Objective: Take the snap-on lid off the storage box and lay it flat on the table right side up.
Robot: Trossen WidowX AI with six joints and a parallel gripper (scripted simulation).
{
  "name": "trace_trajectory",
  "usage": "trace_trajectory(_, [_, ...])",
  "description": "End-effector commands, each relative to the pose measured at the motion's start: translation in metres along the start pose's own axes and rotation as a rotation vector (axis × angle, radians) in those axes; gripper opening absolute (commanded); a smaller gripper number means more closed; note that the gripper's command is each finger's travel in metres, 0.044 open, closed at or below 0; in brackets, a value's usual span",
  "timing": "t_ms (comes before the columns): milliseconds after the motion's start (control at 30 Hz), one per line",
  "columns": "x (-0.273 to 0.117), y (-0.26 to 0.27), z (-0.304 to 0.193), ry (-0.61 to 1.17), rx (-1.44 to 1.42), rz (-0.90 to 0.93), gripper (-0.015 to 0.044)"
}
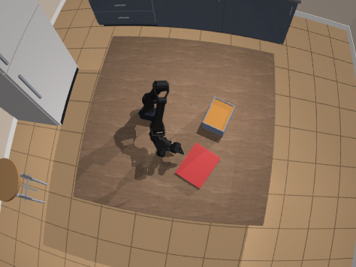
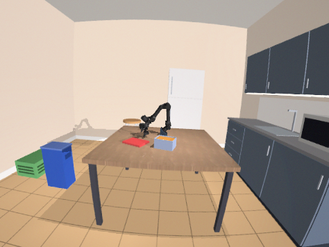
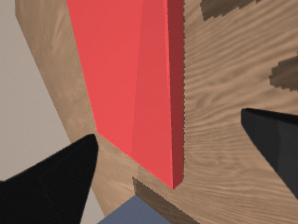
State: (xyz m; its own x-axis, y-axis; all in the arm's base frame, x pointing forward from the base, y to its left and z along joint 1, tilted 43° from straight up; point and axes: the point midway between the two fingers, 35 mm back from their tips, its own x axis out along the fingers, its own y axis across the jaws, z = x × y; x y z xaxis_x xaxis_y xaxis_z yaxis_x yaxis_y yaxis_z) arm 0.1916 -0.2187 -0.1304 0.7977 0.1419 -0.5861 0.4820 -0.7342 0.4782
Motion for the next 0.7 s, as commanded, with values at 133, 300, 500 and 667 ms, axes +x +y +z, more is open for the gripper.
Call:
trace_trajectory(133, [-0.007, -0.001, 0.0, 0.003, -0.004, 0.002, 0.044])
trace_trajectory(300, [-0.016, 0.005, 0.001, 0.002, -0.004, 0.002, 0.044])
trace_trajectory(500, [-0.027, 0.011, 0.001, 0.002, -0.004, 0.001, 0.044])
trace_trajectory(667, [-0.036, 0.016, 0.001, 0.001, -0.004, 0.001, 0.044])
